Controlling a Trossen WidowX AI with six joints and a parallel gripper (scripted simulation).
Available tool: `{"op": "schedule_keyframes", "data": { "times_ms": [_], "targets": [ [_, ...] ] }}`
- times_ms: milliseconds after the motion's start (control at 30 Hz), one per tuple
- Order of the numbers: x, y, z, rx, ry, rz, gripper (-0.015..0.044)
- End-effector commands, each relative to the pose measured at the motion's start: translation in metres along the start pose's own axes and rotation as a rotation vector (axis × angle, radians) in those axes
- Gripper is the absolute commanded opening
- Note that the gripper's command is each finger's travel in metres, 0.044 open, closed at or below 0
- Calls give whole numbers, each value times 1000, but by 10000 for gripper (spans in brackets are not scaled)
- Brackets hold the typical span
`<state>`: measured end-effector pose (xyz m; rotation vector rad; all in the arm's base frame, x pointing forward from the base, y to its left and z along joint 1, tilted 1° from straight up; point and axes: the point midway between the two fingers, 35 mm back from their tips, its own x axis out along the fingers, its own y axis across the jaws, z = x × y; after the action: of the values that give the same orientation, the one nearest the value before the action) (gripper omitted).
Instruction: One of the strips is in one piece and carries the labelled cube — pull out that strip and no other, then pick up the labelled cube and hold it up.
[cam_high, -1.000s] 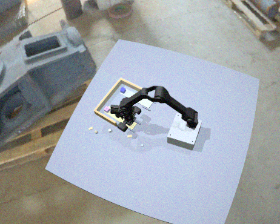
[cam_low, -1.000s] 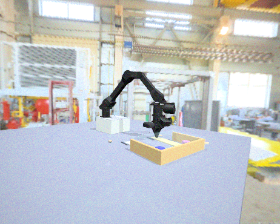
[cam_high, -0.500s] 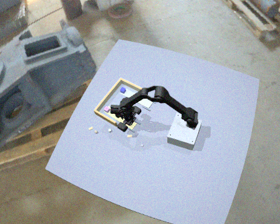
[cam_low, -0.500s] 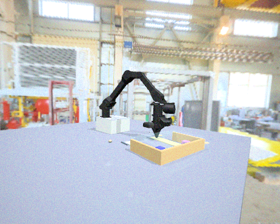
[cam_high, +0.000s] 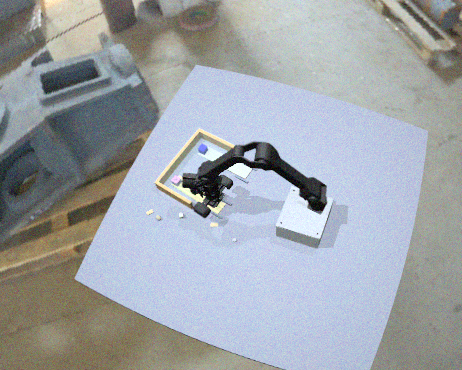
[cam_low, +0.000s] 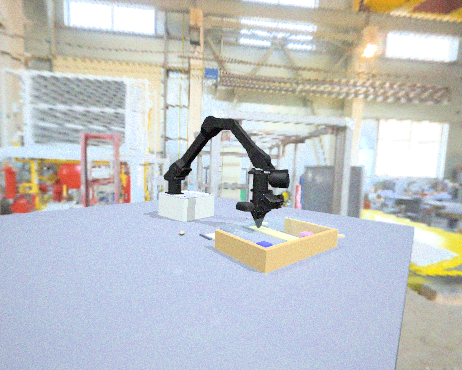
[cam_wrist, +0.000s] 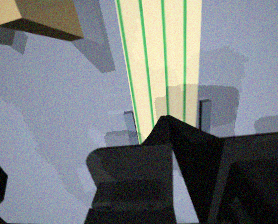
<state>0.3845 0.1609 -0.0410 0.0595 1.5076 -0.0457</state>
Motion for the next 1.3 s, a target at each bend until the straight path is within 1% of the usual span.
{"op": "schedule_keyframes", "data": {
  "times_ms": [0, 867, 1267],
  "targets": [
    [3, 0, 0, -3, 3, 1, 0],
    [5, 1, 1, -3, 3, 2, 0],
    [6, 0, -16, -3, 4, 1, 0]
  ]
}}
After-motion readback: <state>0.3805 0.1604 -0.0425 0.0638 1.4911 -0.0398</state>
